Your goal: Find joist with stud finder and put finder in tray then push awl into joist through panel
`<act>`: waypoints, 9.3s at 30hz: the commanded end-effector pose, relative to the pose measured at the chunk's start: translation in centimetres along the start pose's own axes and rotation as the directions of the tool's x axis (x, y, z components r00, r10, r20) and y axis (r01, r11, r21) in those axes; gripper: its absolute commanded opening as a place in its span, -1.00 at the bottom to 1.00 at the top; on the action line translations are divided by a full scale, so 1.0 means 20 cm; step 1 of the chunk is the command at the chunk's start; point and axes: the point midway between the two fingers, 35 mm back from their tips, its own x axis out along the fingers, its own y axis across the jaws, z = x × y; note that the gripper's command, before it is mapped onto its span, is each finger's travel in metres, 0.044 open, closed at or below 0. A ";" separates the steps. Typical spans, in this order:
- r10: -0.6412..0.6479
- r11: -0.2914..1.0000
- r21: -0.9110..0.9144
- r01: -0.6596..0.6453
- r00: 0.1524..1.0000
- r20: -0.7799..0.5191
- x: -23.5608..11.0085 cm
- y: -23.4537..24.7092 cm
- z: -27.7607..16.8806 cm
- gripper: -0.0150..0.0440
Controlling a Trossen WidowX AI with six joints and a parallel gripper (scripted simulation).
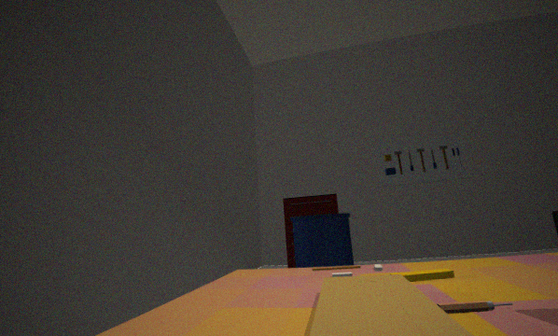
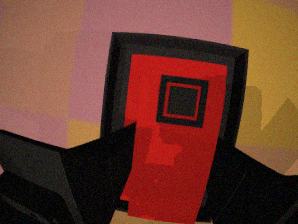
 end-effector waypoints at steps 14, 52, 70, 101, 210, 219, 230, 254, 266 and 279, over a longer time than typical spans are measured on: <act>0.002 1.000 0.002 -0.002 1.000 -0.002 0.03 0.00 -0.01 0.22; -0.075 0.622 0.715 0.320 0.933 -0.353 -0.54 -0.78 -1.12 1.00; 0.069 0.050 0.952 0.303 0.950 -0.306 -0.74 -0.44 -2.19 1.00; 0.069 0.049 0.952 0.301 0.950 -0.304 -0.58 -0.45 -2.20 1.00; -0.876 0.149 0.975 0.167 0.480 0.052 -1.46 0.07 -1.93 -0.49; -0.913 0.127 0.969 0.210 0.407 0.032 -1.49 0.11 -1.93 -0.49; -0.758 0.150 0.966 0.212 0.652 -0.025 -1.30 0.00 -1.92 -0.49; -0.430 0.073 0.893 0.444 0.822 -0.374 -1.08 -0.22 -1.99 -0.49; -0.398 0.024 0.789 0.614 0.730 -0.556 -1.06 -0.39 -1.98 -0.49; -0.492 -0.049 0.666 0.744 0.563 -0.664 -1.05 -0.61 -1.86 -0.49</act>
